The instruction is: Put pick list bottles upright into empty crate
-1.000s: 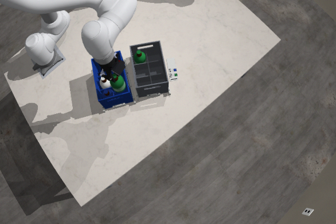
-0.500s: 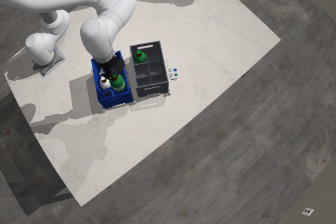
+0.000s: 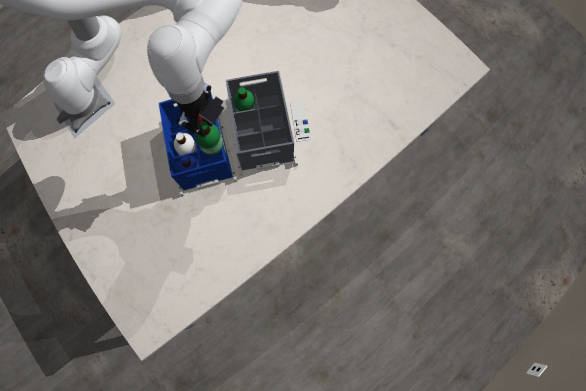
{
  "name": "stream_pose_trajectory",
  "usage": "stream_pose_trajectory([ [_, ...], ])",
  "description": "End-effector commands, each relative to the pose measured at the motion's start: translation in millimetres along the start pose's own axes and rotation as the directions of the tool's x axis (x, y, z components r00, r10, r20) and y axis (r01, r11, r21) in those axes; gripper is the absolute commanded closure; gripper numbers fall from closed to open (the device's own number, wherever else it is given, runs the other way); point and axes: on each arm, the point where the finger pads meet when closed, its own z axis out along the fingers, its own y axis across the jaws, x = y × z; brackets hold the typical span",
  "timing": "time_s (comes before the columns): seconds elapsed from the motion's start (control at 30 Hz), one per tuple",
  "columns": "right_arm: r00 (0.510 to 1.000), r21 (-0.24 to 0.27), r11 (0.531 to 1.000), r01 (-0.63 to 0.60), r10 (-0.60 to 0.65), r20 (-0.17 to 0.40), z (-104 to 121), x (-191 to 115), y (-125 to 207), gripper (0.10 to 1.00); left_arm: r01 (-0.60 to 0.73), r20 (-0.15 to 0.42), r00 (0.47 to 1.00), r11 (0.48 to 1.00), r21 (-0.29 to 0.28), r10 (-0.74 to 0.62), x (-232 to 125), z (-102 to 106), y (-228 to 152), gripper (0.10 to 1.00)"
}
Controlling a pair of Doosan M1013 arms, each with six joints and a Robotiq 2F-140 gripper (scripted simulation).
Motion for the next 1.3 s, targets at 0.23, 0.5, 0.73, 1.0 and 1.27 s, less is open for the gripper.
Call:
stream_pose_trajectory([
  [0.23,1.000,0.001,1.000,0.000,0.000,-0.001,-1,3,-17,0.999,0.000,-0.001,1.000,1.000,0.000,0.000,1,0,0,0.098],
  [0.5,1.000,0.001,1.000,0.000,0.000,-0.001,-1,6,-33,0.999,0.000,-0.001,1.000,1.000,0.000,0.000,1,0,0,0.098],
  [0.73,1.000,0.001,1.000,0.000,0.000,-0.001,-1,9,-45,0.999,0.000,-0.001,1.000,1.000,0.000,0.000,1,0,0,0.098],
  [1.0,1.000,0.001,1.000,0.000,0.000,-0.001,-1,11,-58,0.999,0.000,-0.001,1.000,1.000,0.000,0.000,1,0,0,0.098],
  [1.27,1.000,0.001,1.000,0.000,0.000,-0.001,-1,14,-74,0.999,0.000,-0.001,1.000,1.000,0.000,0.000,1,0,0,0.098],
])
